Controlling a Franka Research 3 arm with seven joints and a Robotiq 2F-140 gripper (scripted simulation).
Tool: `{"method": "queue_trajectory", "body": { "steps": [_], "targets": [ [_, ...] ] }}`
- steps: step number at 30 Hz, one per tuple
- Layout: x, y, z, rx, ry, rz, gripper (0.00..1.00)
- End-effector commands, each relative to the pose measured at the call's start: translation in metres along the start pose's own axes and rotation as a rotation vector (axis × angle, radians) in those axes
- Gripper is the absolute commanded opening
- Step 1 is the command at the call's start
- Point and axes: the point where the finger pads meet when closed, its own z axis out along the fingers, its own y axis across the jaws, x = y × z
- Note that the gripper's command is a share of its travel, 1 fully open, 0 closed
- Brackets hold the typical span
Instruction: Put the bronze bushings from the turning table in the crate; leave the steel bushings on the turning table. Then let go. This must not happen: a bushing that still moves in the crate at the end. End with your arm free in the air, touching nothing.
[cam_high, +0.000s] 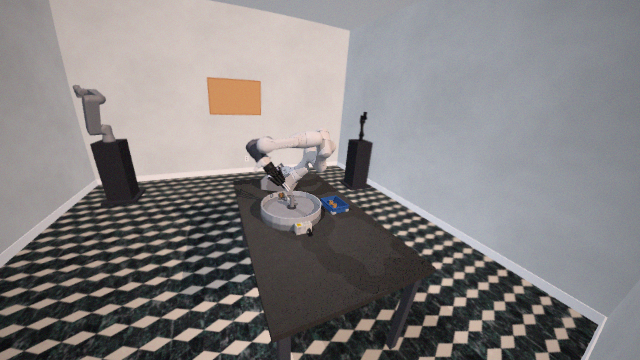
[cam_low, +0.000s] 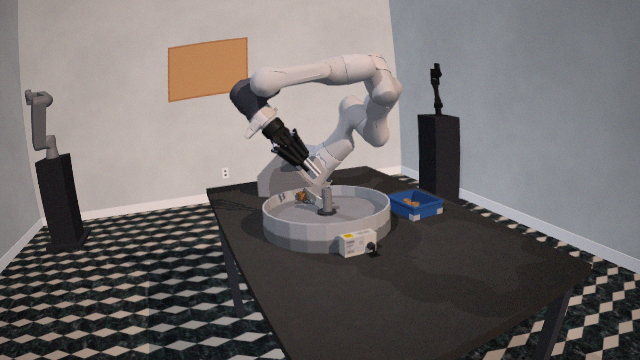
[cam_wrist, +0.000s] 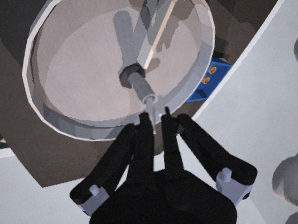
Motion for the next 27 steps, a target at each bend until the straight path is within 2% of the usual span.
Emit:
{"method": "queue_trajectory", "body": {
  "steps": [1,10,25,27],
  "targets": [
    [0.002,0.002,-0.001,0.002,-0.008,0.167,0.06],
    [0.009,0.005,-0.004,0.008,-0.014,0.290,0.06],
    [0.024,0.012,-0.010,0.020,-0.031,0.584,0.06],
    [0.024,0.012,-0.010,0.020,-0.031,0.584,0.06]
  ]
}}
